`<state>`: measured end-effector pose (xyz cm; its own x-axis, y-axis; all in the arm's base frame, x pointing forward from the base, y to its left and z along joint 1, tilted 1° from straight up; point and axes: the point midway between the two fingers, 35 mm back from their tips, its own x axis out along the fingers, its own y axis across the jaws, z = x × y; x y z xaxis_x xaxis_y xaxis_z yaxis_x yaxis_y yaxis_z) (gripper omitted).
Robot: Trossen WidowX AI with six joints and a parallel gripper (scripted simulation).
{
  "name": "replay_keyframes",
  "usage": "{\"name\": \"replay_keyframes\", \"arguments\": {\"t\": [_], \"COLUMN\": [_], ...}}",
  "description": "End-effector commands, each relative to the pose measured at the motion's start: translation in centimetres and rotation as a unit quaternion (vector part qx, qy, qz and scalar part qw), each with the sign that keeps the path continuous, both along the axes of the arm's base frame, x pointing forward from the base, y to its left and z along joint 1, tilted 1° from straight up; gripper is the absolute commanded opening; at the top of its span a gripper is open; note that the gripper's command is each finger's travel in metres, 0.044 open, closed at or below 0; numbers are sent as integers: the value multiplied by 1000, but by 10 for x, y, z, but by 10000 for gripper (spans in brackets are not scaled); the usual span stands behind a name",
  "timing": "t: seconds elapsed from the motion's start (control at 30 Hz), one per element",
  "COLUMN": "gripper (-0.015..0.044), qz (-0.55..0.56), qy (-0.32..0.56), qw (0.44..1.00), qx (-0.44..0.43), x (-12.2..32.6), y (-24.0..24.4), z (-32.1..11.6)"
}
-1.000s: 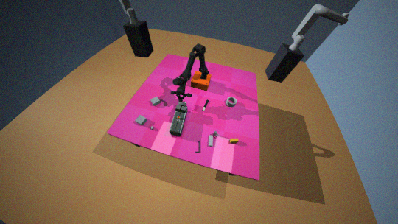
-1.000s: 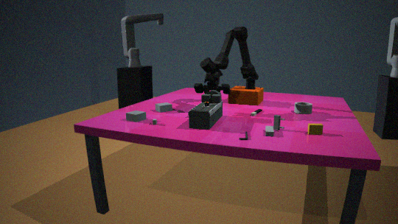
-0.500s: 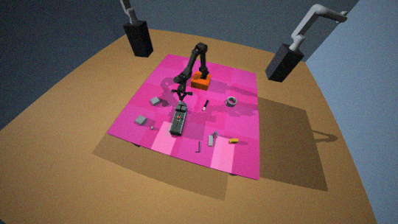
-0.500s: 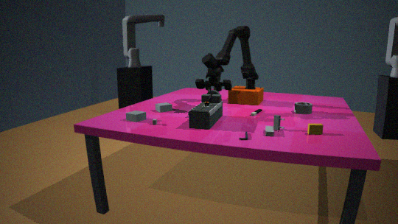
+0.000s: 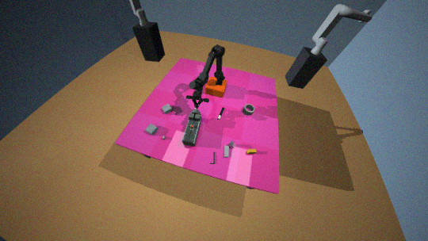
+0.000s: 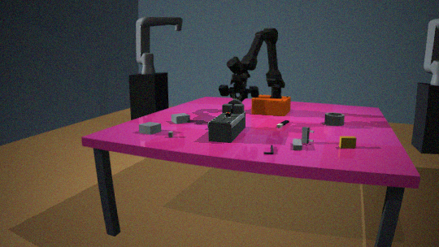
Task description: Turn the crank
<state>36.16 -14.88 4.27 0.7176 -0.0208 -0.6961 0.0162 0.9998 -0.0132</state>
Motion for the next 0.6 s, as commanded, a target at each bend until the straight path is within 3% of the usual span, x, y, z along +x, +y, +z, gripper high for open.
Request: {"name": "replay_keyframes", "arguments": {"t": [0.0, 0.57], "gripper": [0, 0], "qz": [5, 5], "qy": [-4, -4], "qw": [1000, 1000], "qx": [5, 5], "x": [0, 0], "y": [9, 19], "z": [2, -1]}}
